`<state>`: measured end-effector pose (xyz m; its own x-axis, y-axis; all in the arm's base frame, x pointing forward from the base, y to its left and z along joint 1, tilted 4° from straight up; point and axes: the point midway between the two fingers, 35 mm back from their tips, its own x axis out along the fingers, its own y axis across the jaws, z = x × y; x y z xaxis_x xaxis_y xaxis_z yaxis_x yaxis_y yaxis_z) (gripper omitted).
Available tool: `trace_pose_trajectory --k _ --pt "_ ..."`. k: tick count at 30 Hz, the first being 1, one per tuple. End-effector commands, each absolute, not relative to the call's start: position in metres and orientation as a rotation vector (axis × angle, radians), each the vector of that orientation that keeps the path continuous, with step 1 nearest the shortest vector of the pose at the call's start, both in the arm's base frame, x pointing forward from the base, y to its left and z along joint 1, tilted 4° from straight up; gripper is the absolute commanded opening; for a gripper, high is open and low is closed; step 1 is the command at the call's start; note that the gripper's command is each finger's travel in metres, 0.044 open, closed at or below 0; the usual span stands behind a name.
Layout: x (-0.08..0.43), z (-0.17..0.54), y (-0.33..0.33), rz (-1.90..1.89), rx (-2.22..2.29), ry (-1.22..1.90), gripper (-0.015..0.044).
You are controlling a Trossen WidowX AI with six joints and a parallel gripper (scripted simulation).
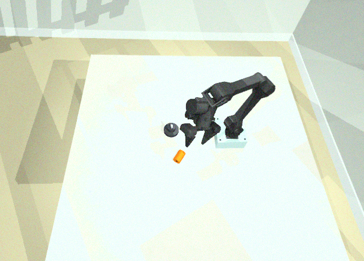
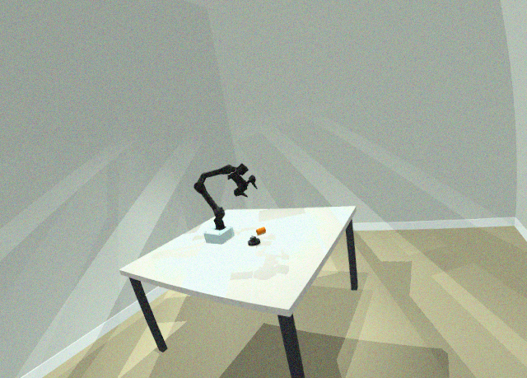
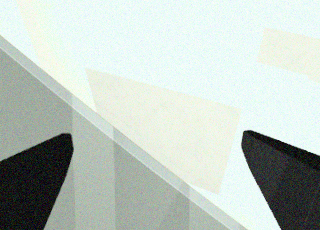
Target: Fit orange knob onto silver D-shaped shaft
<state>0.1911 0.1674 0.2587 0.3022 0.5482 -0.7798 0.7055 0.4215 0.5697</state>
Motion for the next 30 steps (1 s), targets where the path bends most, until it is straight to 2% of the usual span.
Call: trace_pose_trajectory --k 1,24,30 --pt "0.233 0.2 0.164 0.098 0.575 1.322 0.044" --pt "0.273 0.072 0.127 0.764 -0.78 1.315 0.044" --pt "0.273 0.064 0.125 0.813 -0.853 1.312 0.044"
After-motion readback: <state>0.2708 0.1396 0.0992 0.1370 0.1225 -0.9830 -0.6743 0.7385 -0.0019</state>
